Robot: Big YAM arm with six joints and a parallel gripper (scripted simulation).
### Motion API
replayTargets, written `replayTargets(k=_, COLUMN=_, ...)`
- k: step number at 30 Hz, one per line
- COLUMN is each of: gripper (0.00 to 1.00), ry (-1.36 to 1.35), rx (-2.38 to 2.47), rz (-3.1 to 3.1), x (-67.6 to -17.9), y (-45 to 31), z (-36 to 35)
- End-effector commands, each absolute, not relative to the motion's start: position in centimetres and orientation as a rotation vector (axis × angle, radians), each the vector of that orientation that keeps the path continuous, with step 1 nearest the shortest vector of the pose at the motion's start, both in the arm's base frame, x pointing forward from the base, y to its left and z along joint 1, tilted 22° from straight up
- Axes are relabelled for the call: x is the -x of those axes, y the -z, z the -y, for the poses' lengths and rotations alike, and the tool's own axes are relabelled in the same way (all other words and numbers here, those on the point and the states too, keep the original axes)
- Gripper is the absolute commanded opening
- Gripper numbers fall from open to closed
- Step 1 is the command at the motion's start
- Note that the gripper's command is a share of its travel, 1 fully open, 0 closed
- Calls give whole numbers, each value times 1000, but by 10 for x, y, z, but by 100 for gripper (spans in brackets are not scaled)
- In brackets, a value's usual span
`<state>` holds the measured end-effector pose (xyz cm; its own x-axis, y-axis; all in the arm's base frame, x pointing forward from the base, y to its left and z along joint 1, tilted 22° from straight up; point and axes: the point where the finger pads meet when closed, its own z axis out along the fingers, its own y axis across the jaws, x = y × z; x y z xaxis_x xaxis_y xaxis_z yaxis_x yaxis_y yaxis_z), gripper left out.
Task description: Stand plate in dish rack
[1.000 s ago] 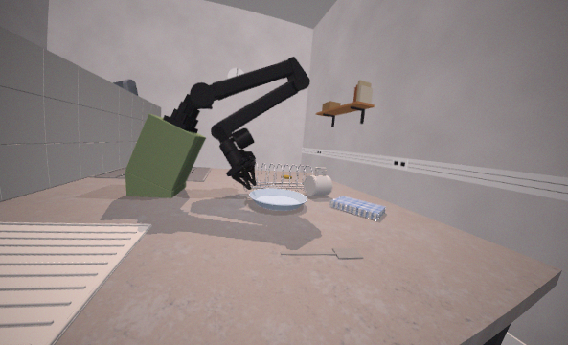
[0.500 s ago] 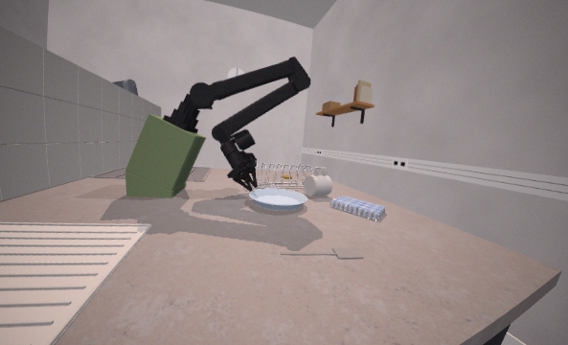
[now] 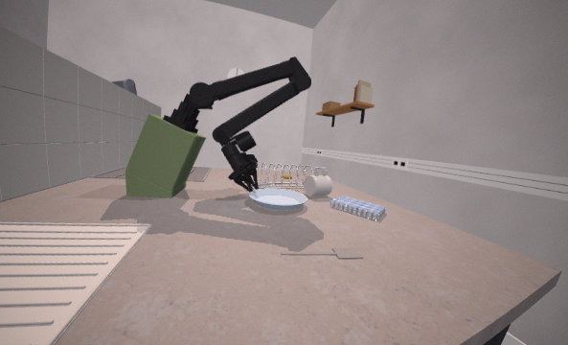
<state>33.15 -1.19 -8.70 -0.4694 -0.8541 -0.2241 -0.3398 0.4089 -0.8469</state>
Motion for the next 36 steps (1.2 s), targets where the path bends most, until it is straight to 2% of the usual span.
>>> replayTargets(k=1, gripper=26, ry=998, rx=1033, rz=-2018, x=-330, y=94, z=16)
replayTargets(k=36, gripper=26, ry=993, rx=1035, rz=-2015, x=-341, y=100, z=18)
